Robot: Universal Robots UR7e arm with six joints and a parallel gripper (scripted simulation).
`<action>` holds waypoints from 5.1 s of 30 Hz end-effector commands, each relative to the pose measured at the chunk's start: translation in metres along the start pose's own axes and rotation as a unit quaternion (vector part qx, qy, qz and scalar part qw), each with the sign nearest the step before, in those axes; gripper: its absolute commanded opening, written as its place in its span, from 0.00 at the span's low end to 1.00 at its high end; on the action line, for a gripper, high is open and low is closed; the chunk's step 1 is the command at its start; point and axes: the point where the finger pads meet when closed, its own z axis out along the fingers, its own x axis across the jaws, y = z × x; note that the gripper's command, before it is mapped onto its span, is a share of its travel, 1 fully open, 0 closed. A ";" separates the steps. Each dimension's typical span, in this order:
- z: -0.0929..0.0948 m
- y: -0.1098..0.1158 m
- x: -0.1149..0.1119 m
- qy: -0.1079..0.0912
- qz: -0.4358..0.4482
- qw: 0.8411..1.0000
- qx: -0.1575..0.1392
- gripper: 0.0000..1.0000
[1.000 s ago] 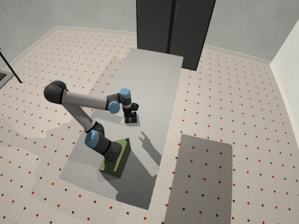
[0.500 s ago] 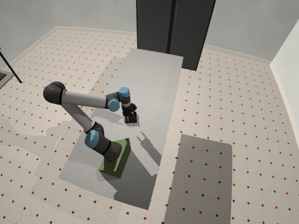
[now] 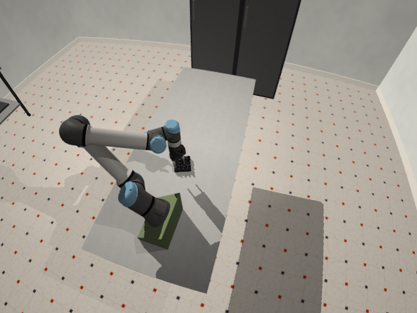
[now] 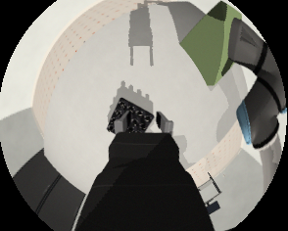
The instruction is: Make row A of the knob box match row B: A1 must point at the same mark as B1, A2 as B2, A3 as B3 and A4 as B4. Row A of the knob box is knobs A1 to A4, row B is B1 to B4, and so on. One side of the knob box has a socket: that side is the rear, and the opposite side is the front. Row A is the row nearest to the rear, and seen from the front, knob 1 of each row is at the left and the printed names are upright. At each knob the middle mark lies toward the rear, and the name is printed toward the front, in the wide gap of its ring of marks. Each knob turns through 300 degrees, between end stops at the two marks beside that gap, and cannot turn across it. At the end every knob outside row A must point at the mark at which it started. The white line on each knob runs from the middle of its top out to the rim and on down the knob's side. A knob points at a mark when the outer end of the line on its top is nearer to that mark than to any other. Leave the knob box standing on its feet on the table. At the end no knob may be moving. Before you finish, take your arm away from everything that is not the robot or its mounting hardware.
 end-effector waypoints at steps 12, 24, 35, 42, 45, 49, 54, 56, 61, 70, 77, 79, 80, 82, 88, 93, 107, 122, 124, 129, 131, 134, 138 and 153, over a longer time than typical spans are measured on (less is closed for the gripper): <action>-0.002 0.015 0.009 -0.002 0.174 0.985 0.003 1.00; -0.002 0.021 0.013 -0.002 0.237 0.971 0.002 1.00; -0.002 0.024 0.014 -0.002 0.261 0.965 0.002 1.00; -0.002 0.024 0.014 -0.002 0.265 0.964 0.002 1.00; -0.002 0.024 0.014 -0.002 0.266 0.964 0.002 1.00; -0.002 0.024 0.014 -0.002 0.266 0.964 0.002 0.46; -0.002 0.024 0.014 -0.002 0.266 0.964 0.002 0.46; -0.002 0.024 0.014 -0.002 0.266 0.964 0.002 0.46; -0.002 0.024 0.014 -0.002 0.266 0.964 0.002 0.46; -0.002 0.024 0.014 -0.002 0.266 0.964 0.002 0.46; -0.002 0.024 0.014 -0.002 0.266 0.964 0.002 0.46; -0.002 0.024 0.014 -0.002 0.266 0.964 0.002 0.46; -0.002 0.024 0.014 -0.002 0.266 0.964 0.002 0.46; -0.002 0.024 0.014 -0.002 0.266 0.964 0.002 0.46; -0.002 0.024 0.014 -0.002 0.266 0.964 0.002 0.46; 0.000 0.024 0.014 -0.002 0.266 0.964 0.003 0.46; 0.012 0.024 0.014 -0.002 0.266 0.964 0.004 0.46; 0.029 0.024 0.013 -0.002 0.266 0.964 0.004 0.46; 0.031 0.024 0.013 -0.002 0.266 0.964 0.004 0.46; 0.036 0.024 0.013 -0.002 0.266 0.964 0.004 0.46; 0.037 0.023 0.013 -0.002 0.266 0.964 0.004 0.46; 0.039 0.023 0.013 -0.002 0.266 0.964 0.004 0.46; 0.040 0.023 0.013 -0.002 0.266 0.964 0.004 0.46; 0.041 0.023 0.013 -0.002 0.266 0.964 0.004 0.46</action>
